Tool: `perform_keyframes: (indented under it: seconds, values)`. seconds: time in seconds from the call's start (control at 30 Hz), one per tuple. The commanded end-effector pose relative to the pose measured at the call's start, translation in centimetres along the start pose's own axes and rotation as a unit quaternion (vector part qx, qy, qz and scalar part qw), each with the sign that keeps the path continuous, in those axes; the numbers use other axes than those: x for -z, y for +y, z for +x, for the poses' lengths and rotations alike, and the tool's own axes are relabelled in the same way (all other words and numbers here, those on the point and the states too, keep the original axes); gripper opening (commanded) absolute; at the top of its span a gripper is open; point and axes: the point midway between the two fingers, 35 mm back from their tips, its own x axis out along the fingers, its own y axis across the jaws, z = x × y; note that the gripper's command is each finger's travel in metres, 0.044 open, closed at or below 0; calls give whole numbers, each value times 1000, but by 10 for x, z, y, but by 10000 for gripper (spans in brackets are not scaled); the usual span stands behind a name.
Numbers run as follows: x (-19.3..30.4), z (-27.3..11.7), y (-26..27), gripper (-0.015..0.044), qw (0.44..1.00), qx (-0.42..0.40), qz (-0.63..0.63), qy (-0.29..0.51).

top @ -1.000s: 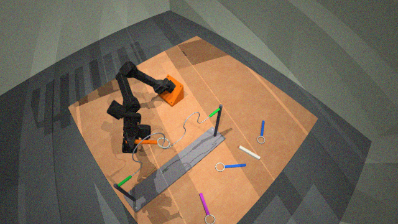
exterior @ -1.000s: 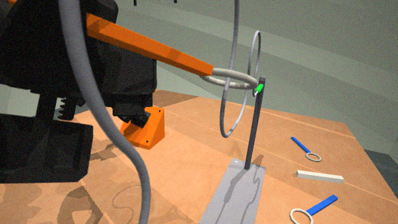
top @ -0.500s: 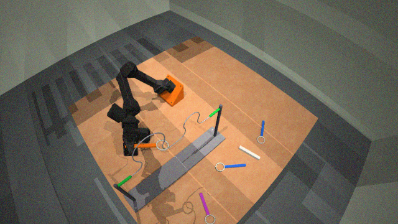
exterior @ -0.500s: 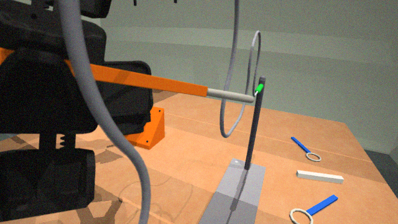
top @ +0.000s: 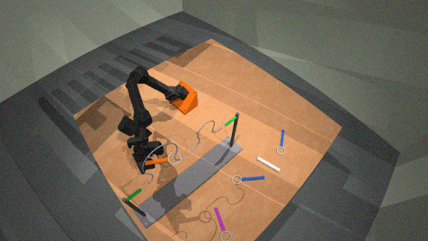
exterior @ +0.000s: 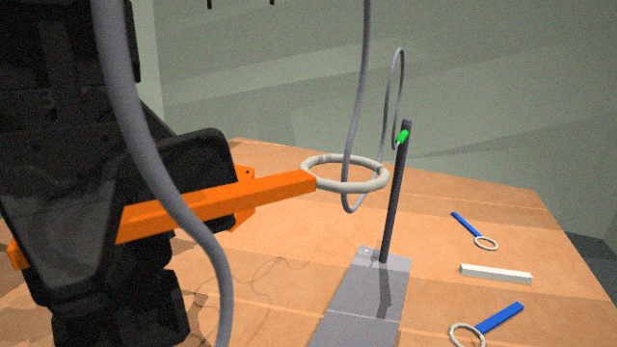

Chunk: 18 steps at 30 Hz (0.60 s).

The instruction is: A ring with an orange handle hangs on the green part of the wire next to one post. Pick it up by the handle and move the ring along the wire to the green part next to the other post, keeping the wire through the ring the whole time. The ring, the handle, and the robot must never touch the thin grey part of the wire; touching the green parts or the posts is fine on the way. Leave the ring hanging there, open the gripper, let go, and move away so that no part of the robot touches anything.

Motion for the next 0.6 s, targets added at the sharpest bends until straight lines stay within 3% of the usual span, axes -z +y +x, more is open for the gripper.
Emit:
perform_keyframes:
  seconds: [0.0,0.57]
  values:
    - [-1,-2,16,-150,999,-26,43,6]
    - [-18,-20,75,-150,966,-130,222,30]
